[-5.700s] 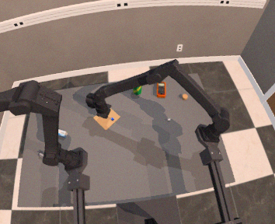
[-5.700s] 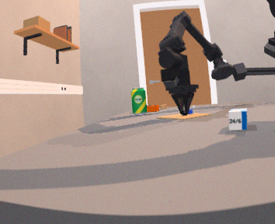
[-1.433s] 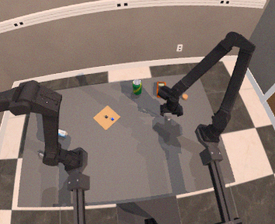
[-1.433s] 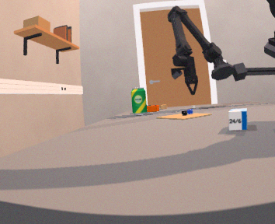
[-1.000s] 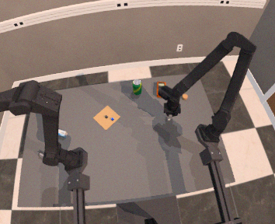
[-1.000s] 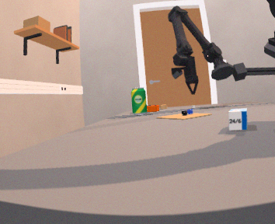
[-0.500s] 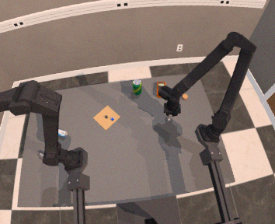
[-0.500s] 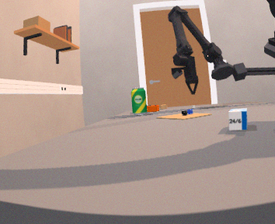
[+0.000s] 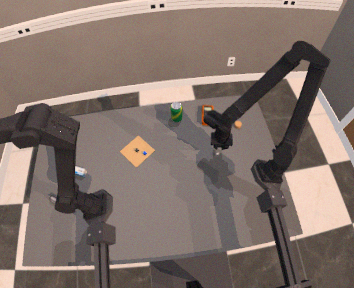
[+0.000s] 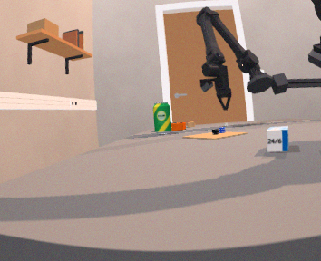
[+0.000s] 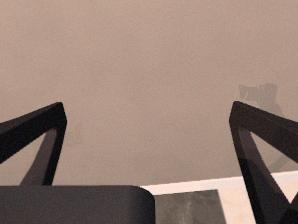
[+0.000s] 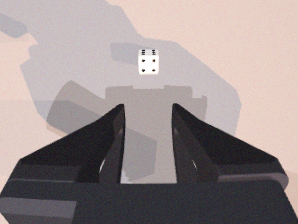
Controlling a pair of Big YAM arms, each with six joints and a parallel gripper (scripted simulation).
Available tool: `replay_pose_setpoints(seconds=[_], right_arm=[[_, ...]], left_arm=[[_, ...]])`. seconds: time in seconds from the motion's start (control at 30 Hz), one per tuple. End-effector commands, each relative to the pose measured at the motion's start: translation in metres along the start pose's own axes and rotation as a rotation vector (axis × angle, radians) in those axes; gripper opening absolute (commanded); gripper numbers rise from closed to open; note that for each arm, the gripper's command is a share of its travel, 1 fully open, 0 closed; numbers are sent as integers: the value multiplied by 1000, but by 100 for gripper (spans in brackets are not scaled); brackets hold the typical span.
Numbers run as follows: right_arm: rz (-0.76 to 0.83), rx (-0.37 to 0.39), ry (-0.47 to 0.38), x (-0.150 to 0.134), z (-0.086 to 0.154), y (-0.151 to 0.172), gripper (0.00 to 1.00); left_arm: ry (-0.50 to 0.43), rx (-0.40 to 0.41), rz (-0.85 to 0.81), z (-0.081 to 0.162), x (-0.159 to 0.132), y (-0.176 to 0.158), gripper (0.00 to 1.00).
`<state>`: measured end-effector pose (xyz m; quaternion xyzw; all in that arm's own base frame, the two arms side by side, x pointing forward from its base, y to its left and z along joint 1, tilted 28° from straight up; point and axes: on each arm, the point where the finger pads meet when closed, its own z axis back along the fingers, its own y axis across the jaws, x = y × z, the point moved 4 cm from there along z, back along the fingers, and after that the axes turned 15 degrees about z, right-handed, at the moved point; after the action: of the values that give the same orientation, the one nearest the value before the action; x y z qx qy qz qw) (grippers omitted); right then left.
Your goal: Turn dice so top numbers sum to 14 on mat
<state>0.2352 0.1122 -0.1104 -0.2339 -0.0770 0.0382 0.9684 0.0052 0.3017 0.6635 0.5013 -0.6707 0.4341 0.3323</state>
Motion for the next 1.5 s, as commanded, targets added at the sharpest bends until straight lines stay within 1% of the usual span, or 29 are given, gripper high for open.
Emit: replay_pose_setpoints(seconds=[0.0,0.33,0.7,0.8,1.27,1.37,1.47], right_arm=[[-23,20,-32,10,6,3,30],[-4,1,0,2,-7,-2,30],[-3,0,1,1,-20,-3,30],[8,2,-5,0,-20,0,30],[-11,8,-12,10,-43,1,30],[7,10,-20,8,-41,6,30],[-11,7,-11,10,-48,1,30]], left_arm=[[-53,-11,-15,8,20,-3,100],[-53,-11,-15,8,20,-3,100],[-53,-11,-15,8,20,-3,100],[-53,-11,-15,8,20,-3,100],[-53,-11,-15,8,20,-3,100],[-53,-11,-15,8,20,-3,100],[-53,-11,-15,8,20,-3,100]])
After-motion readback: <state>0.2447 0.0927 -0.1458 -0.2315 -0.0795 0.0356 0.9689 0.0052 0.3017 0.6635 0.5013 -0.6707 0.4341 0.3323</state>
